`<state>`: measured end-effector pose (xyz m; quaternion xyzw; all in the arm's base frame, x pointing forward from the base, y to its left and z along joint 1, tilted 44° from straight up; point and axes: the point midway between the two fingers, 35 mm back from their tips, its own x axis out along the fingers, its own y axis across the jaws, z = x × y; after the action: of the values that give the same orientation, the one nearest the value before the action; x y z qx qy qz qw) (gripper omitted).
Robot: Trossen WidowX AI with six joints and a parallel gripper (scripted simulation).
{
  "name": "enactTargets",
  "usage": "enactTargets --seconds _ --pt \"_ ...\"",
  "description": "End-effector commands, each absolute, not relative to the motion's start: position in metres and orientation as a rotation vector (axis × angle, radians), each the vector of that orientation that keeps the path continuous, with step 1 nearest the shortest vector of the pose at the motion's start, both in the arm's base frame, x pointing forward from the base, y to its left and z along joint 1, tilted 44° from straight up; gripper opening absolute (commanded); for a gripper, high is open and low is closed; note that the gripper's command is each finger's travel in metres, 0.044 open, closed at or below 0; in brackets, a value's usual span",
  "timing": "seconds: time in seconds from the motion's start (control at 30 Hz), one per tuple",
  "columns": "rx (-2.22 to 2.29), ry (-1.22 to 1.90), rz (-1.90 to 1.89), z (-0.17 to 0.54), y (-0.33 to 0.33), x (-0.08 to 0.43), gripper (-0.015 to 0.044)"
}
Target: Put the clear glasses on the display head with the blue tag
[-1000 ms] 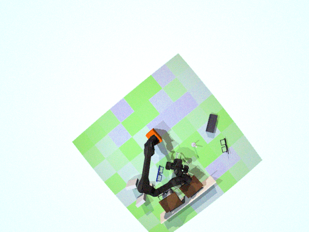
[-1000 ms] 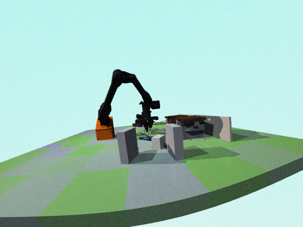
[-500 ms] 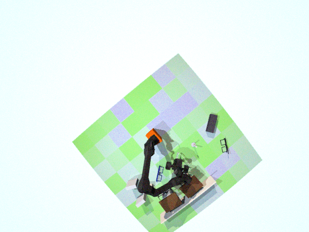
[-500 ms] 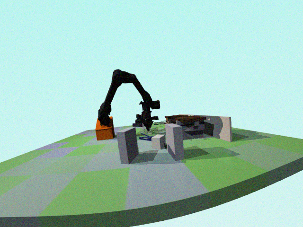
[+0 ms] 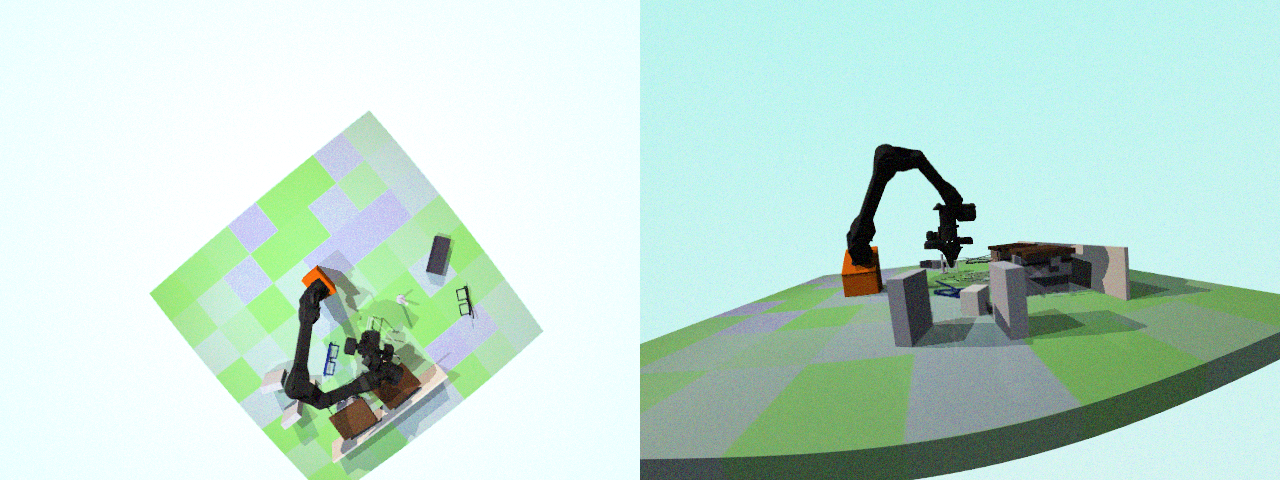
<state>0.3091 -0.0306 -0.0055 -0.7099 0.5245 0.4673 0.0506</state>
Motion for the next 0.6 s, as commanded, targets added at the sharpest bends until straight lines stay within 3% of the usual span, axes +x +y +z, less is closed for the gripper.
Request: enactTargets --seconds 0.0,0.57 --pt "-2.167 1.575 1.397 0.019 -0.007 0.312 0.0000" --pt "-2.168 1.573 1.399 0.026 0.034 0.309 0.0000"
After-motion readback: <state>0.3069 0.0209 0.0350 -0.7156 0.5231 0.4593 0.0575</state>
